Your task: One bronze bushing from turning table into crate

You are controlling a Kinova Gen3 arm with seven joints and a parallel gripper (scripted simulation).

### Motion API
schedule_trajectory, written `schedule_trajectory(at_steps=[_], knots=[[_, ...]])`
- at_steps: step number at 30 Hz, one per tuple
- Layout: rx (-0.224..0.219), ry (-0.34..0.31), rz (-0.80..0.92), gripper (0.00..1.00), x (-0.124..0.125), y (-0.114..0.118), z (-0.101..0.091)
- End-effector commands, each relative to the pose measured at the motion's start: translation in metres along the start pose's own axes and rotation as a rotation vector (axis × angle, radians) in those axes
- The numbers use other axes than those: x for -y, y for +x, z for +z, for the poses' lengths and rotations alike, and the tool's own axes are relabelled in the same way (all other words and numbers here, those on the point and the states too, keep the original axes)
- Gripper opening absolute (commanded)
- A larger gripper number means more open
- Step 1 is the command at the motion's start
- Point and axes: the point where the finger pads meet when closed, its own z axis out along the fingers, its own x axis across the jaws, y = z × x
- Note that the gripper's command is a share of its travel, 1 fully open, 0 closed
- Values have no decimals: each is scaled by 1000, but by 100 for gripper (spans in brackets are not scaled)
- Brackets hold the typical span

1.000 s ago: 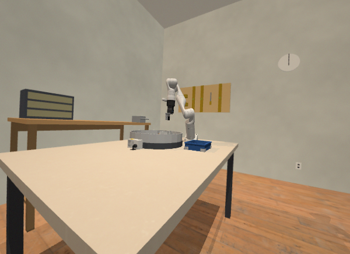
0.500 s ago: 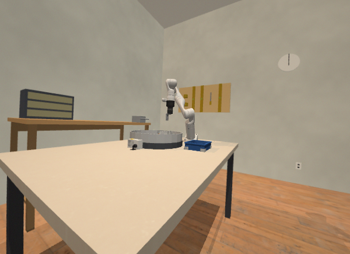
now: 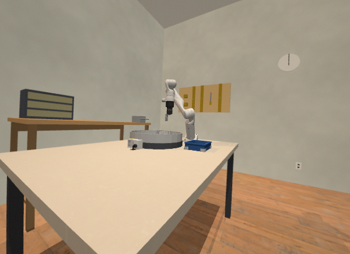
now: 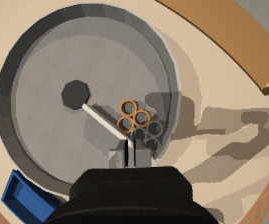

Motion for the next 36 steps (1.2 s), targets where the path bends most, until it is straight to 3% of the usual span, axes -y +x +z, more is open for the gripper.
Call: schedule_trajectory(at_steps=[1,8,13,25,30,36], knots=[[4,-3,-26,27,0,-1,2],[4,-3,-26,27,0,-1,2],[7,-3,-259,27,5,-3,6],[7,-3,-259,27,5,-3,6],[9,-2,-493,27,10,-5,11],[9,-2,-493,27,10,-5,11]])
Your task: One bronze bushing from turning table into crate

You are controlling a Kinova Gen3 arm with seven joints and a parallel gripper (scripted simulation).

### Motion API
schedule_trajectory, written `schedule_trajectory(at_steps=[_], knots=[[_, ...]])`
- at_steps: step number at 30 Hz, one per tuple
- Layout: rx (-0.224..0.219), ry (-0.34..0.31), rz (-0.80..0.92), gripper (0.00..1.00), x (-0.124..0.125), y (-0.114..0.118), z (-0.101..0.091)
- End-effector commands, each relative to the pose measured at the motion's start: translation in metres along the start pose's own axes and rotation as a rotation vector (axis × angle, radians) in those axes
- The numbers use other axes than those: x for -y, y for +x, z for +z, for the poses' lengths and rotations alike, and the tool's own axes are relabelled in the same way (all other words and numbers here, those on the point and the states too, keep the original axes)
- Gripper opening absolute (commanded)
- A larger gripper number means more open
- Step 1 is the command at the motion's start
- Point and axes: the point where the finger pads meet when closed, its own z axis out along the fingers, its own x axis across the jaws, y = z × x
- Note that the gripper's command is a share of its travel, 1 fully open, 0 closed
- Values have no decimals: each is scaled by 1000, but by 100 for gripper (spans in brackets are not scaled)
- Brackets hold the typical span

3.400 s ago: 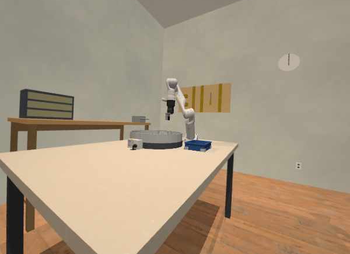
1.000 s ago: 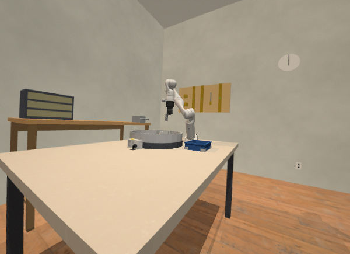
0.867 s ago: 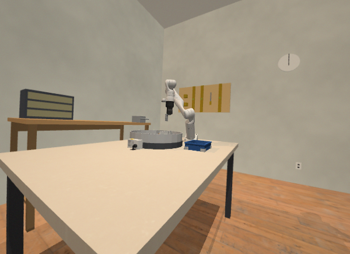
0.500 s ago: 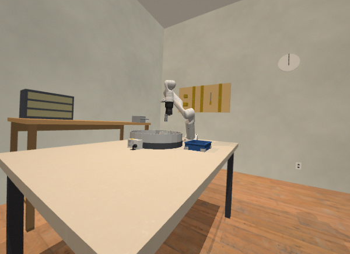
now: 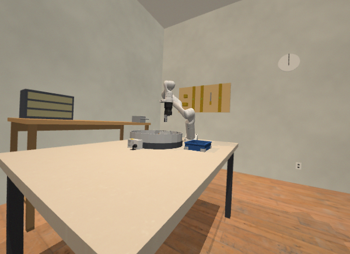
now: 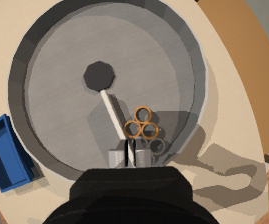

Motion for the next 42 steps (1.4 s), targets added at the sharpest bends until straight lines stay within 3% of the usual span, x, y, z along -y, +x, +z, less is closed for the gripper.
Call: schedule_trajectory(at_steps=[1,6,11,23,28,40,42], knots=[[3,1,-13,27,1,0,1],[3,1,-13,27,1,0,1],[3,0,-248,27,6,1,6],[3,0,-248,27,6,1,6],[1,-1,-486,27,9,2,12],[1,-1,-486,27,9,2,12],[-1,-3,-579,27,10,2,14]])
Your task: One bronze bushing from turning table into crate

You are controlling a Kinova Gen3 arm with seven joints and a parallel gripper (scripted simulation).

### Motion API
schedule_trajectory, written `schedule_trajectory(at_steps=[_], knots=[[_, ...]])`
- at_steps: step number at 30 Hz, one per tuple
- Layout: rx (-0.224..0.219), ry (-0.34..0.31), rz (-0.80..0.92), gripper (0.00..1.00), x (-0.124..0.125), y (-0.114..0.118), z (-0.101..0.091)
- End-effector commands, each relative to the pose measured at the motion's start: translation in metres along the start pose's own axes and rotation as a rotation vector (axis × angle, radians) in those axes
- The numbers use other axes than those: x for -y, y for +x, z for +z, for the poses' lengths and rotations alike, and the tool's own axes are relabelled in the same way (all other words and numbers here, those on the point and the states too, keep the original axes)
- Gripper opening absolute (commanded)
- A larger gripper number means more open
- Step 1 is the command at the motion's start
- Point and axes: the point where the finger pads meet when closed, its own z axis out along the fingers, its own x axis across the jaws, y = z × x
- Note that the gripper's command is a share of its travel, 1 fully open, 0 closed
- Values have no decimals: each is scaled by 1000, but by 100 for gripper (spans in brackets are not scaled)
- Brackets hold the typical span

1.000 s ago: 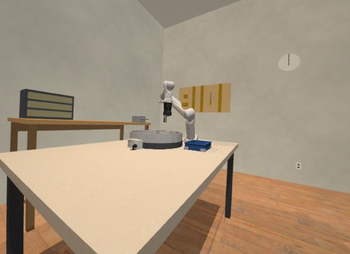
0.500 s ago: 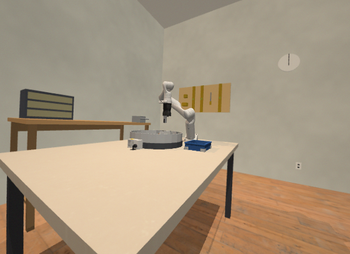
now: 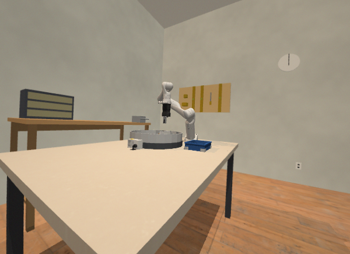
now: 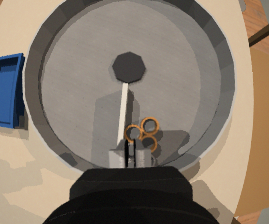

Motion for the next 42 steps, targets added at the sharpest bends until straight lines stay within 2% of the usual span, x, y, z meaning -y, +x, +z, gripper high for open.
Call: schedule_trajectory(at_steps=[1,3,15,20,32,37,42], knots=[[1,3,-119,27,3,2,2],[1,3,-216,27,5,4,5],[1,3,-216,27,5,4,5],[-1,0,-454,27,7,7,11],[-1,0,-454,27,7,7,11],[-3,-3,-692,27,10,10,16],[-3,-3,-692,27,10,10,16]])
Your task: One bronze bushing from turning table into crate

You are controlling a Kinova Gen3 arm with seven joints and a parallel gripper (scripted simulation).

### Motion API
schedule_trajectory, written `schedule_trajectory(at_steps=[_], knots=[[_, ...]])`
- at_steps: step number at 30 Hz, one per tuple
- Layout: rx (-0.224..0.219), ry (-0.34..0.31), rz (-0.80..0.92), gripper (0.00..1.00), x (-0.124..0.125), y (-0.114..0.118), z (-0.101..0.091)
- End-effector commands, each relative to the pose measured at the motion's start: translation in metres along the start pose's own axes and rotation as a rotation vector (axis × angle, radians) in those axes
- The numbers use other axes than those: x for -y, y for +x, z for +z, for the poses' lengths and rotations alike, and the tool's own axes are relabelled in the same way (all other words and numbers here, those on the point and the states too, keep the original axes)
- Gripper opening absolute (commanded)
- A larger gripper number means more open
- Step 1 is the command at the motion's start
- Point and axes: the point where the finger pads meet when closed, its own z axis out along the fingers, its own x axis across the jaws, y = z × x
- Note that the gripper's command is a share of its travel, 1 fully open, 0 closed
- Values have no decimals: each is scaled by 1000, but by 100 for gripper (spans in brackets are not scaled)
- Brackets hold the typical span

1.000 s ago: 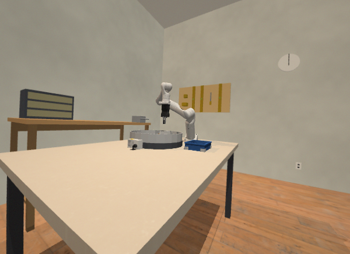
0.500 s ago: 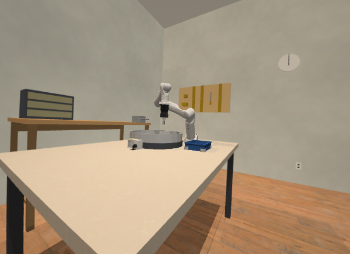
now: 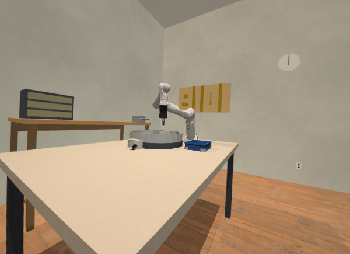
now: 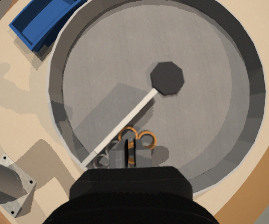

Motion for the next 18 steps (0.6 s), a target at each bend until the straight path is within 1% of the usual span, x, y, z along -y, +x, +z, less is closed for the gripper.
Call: schedule_trajectory(at_steps=[1,7,12,18], knots=[[3,8,-13,27,2,1,0],[3,8,-13,27,2,1,0],[2,5,-251,27,2,6,6],[2,5,-251,27,2,6,6]])
